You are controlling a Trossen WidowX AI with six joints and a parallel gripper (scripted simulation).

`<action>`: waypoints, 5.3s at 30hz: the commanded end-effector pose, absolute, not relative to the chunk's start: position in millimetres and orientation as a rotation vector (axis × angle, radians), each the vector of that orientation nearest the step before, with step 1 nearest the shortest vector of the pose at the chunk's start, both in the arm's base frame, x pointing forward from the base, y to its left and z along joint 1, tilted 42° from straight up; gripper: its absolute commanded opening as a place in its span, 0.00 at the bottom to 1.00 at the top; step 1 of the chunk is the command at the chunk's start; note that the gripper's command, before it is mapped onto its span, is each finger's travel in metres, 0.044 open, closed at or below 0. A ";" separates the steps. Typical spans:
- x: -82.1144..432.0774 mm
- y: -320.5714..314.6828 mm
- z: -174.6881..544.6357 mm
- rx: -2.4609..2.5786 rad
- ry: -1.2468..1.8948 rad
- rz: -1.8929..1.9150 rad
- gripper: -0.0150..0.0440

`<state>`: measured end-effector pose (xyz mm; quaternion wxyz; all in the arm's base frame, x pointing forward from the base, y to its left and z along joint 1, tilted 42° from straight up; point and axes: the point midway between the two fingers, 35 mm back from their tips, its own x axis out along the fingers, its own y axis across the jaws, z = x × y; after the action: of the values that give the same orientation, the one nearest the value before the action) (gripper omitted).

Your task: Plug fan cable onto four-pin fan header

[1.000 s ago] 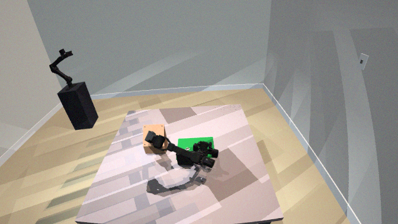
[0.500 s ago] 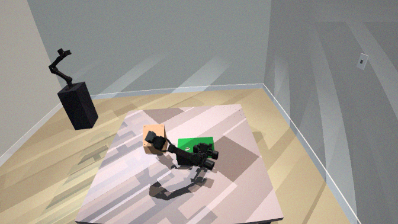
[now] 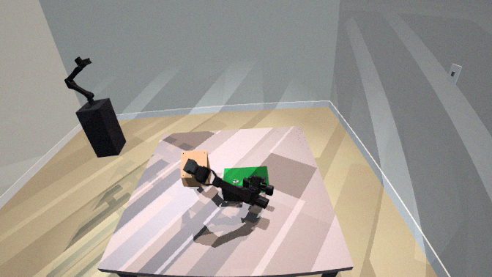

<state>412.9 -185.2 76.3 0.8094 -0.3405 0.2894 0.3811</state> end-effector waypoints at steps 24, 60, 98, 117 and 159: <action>411.8 -199.2 59.9 -0.728 0.614 0.818 0.25; 408.9 -217.6 39.9 -0.729 0.615 0.818 0.25; 407.1 -223.4 34.2 -0.728 0.621 0.816 0.25; 407.1 -223.4 34.2 -0.728 0.621 0.816 0.25; 399.9 -227.5 52.5 -0.729 0.622 0.817 0.49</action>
<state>401.3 -222.7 38.9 0.8085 -0.3315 0.2946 0.3869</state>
